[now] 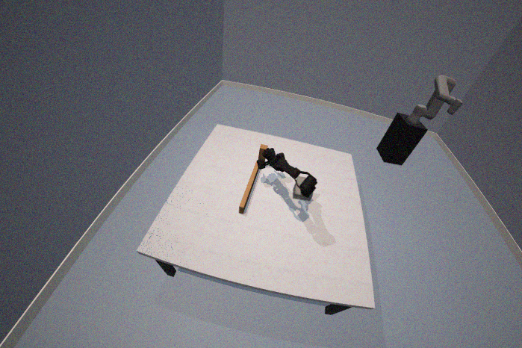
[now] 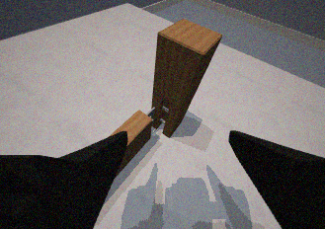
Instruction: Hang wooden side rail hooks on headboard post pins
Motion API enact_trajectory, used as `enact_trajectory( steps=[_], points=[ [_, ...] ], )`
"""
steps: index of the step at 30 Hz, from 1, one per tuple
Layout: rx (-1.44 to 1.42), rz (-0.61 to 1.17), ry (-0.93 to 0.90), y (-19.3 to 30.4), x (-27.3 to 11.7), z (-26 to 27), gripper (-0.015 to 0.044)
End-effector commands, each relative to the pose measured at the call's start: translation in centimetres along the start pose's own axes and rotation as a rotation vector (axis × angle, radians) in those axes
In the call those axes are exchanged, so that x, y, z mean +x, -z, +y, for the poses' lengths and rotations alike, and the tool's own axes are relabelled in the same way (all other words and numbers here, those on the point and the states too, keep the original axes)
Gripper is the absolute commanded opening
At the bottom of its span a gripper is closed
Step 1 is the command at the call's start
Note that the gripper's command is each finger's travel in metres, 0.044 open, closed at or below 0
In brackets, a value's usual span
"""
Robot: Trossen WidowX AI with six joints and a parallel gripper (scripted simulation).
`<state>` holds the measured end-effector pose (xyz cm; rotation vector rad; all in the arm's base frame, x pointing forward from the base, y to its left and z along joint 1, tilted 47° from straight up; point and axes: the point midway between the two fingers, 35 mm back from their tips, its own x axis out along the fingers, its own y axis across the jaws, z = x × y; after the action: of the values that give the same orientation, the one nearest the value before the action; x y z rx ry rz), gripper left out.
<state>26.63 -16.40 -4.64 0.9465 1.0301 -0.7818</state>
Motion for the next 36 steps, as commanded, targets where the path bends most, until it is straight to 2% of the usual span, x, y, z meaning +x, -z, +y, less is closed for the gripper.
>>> enact_trajectory(
  steps=[1, 9, 17, 27, 36],
  points=[
    [-0.209, 0.036, -0.005, -0.4, 0.3, 1.1, 0.0440],
    [-0.633, 0.195, -0.058, -1.1, 1.1, 2.3, 0.0440],
    [-1.048, 0.332, -0.194, -1.7, 1.6, 3.5, 0.0440],
    [-1.523, 0.423, -0.468, -2.4, 1.6, 4.9, 0.0440],
    [-1.898, 0.388, -0.789, -3.0, 1.2, 6.0, 0.0440]
  ],
)
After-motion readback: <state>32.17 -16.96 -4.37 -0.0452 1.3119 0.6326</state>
